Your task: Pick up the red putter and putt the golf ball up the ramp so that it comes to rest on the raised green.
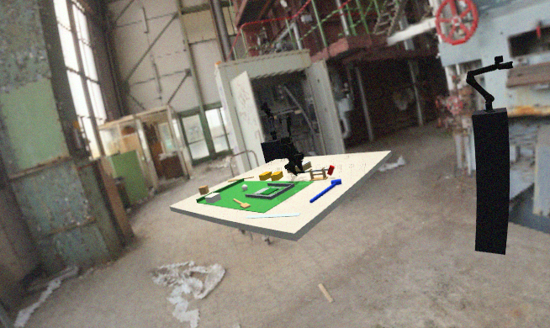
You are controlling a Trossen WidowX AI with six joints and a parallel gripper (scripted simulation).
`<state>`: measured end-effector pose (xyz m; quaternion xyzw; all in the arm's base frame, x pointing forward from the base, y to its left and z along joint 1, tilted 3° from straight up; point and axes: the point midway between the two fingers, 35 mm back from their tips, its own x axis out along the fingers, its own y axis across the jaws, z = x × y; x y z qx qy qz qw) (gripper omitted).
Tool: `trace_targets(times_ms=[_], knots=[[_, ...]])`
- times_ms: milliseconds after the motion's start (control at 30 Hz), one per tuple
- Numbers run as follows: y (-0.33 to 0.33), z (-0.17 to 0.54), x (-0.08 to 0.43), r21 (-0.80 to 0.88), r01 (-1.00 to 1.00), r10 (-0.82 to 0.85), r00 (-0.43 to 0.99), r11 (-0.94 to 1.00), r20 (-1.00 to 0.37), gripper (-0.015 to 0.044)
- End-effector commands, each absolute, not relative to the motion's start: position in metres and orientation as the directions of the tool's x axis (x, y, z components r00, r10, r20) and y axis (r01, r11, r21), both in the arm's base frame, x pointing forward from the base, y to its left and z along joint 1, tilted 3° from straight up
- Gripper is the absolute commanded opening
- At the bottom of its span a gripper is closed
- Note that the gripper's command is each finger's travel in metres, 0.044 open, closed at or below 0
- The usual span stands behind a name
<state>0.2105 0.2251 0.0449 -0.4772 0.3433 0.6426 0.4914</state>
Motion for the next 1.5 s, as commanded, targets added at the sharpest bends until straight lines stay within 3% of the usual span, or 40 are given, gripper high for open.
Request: trace_targets(times_ms=[0, 533, 1033, 1267, 1467], knots=[[0.225, 0.041, 0.21, -0.027, -0.958, 0.305, -0.064, -0.284, -0.95, 0.044], [0.227, 0.02, 0.21, -0.027, -0.958, 0.305, -0.064, -0.284, -0.95, 0.044], [0.227, 0.024, 0.211, -0.032, -0.958, 0.307, -0.059, -0.284, -0.95, 0.0046], [0.227, 0.024, 0.211, -0.032, -0.958, 0.307, -0.059, -0.284, -0.95, 0.0], [0.228, 0.043, 0.214, -0.033, -0.958, 0.307, -0.059, -0.284, -0.95, 0.0]])
